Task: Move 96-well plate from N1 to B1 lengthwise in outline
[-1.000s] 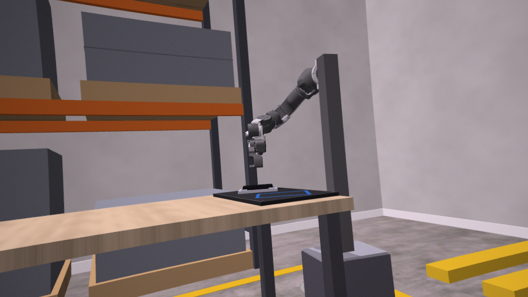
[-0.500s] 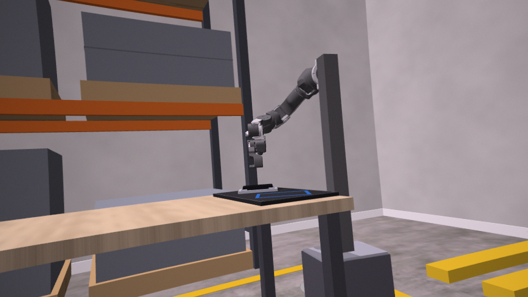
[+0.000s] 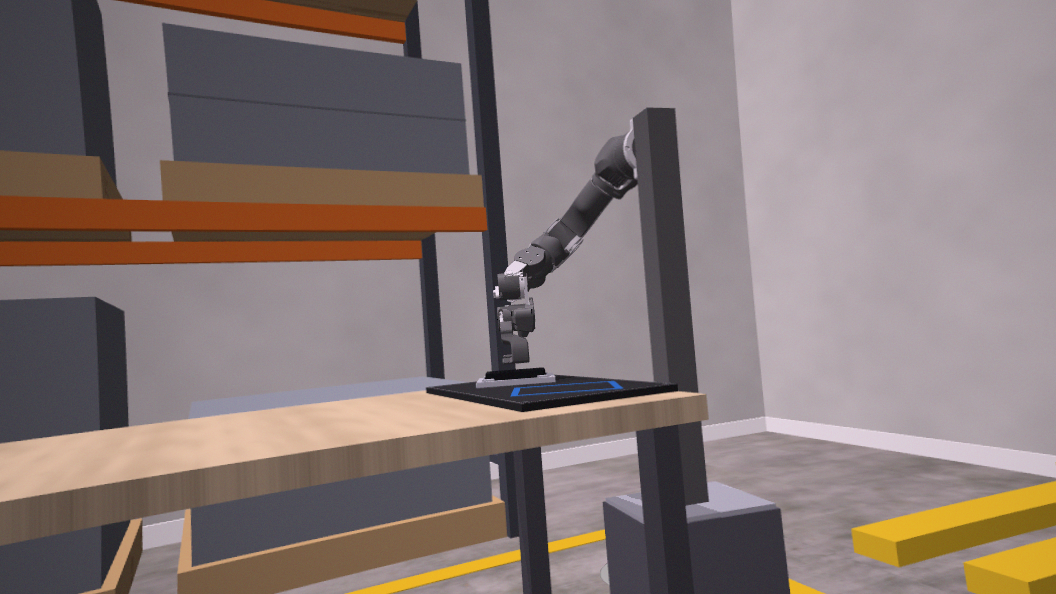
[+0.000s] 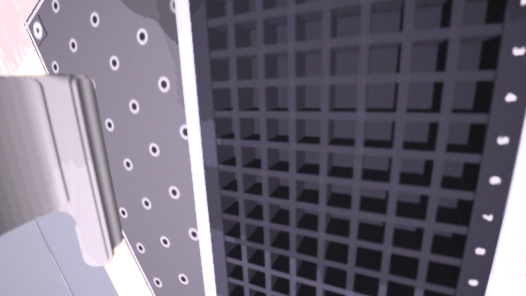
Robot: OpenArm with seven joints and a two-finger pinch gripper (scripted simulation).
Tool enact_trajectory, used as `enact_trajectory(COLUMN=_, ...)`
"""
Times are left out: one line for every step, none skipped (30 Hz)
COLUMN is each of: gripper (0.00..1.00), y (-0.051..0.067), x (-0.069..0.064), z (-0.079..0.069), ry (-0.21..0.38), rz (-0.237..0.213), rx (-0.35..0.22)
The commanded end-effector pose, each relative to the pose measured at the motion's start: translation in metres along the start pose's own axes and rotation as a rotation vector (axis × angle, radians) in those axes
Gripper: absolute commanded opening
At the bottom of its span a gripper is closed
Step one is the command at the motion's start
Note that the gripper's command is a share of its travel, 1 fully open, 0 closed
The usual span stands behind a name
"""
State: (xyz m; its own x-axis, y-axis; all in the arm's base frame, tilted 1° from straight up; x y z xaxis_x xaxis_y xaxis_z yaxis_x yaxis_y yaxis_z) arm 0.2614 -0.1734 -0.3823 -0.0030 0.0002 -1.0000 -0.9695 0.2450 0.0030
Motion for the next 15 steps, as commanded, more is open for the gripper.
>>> enact_trajectory(gripper=0.77, y=-0.004, x=-0.002, z=0.001, ry=-0.012, rz=-0.015, rx=-0.003)
enact_trajectory(gripper=0.77, y=-0.004, x=-0.002, z=0.001, ry=-0.012, rz=-0.015, rx=-0.003)
enact_trajectory(gripper=0.77, y=-0.004, x=-0.002, z=0.001, ry=-0.012, rz=-0.015, rx=-0.003)
enact_trajectory(gripper=0.77, y=-0.004, x=-0.002, z=0.001, ry=-0.012, rz=-0.015, rx=-0.003)
enact_trajectory(gripper=0.77, y=-0.004, x=-0.002, z=0.001, ry=-0.012, rz=-0.015, rx=-0.003)
enact_trajectory(gripper=0.77, y=-0.004, x=-0.002, z=0.001, ry=-0.012, rz=-0.015, rx=-0.003)
enact_trajectory(gripper=0.77, y=-0.004, x=-0.002, z=0.001, ry=-0.012, rz=-0.015, rx=-0.003)
enact_trajectory(gripper=0.77, y=-0.004, x=-0.002, z=0.001, ry=-0.012, rz=-0.015, rx=-0.003)
enact_trajectory(gripper=0.77, y=-0.004, x=-0.002, z=0.001, ry=-0.012, rz=-0.015, rx=-0.003)
enact_trajectory(gripper=0.77, y=-0.005, x=-0.001, z=0.0, ry=-0.009, rz=-0.018, rx=-0.001)
enact_trajectory(gripper=0.77, y=-0.005, x=0.001, z=0.0, ry=-0.01, rz=-0.017, rx=-0.002)
enact_trajectory(gripper=0.77, y=-0.004, x=0.003, z=0.001, ry=-0.011, rz=-0.016, rx=-0.002)
enact_trajectory(gripper=0.77, y=-0.004, x=0.006, z=0.001, ry=-0.011, rz=-0.015, rx=-0.002)
enact_trajectory(gripper=0.77, y=-0.003, x=0.008, z=0.001, ry=-0.012, rz=-0.014, rx=-0.003)
enact_trajectory(gripper=0.77, y=-0.003, x=0.008, z=0.001, ry=-0.012, rz=-0.014, rx=-0.003)
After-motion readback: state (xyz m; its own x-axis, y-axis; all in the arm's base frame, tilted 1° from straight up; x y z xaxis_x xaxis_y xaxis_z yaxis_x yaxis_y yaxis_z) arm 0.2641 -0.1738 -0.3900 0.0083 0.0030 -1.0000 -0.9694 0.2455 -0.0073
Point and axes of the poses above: the point where the finger pads meet when closed, its own x axis out along the fingers, its own z axis across the jaws, y = z × x, the point moved 3 cm from there along -x, back along the fingers, and after that the axes turned 2 degrees about -x, right-handed, at the moved point
